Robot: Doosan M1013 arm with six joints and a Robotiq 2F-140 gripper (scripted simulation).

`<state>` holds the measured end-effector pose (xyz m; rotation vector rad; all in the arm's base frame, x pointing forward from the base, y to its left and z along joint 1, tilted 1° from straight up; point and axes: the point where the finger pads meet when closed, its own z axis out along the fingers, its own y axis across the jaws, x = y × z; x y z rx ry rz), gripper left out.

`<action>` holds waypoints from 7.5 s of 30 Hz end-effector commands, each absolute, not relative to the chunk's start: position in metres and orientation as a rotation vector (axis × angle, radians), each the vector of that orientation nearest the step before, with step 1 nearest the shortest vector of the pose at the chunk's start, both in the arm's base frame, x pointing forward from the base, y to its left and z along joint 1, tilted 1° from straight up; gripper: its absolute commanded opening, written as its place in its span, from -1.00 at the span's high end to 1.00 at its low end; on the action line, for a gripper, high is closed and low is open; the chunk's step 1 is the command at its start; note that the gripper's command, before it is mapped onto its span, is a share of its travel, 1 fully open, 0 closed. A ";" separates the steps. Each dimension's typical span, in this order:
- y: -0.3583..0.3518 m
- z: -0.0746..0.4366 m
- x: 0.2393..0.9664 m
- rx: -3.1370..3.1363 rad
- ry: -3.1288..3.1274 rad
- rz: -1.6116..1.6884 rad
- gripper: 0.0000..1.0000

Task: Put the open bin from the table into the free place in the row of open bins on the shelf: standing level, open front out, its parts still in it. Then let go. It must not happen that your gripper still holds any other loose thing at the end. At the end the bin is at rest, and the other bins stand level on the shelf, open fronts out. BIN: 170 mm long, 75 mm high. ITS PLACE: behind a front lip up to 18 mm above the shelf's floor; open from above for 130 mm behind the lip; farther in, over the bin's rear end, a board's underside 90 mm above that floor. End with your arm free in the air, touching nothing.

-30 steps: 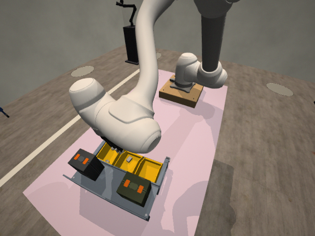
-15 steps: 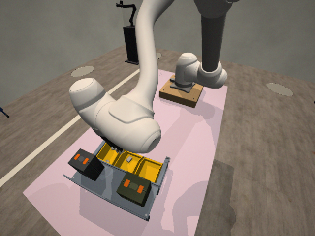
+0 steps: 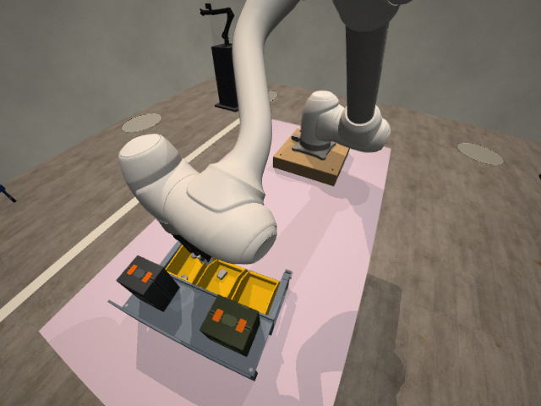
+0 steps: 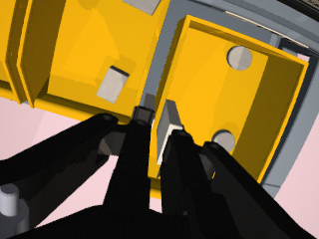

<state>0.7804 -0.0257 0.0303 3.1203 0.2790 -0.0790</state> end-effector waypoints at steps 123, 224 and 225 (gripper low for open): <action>-0.026 0.130 0.779 3.120 0.279 -0.079 1.00; -0.095 0.101 0.668 2.008 2.401 0.016 1.00; -0.095 0.101 0.668 2.008 2.401 0.016 1.00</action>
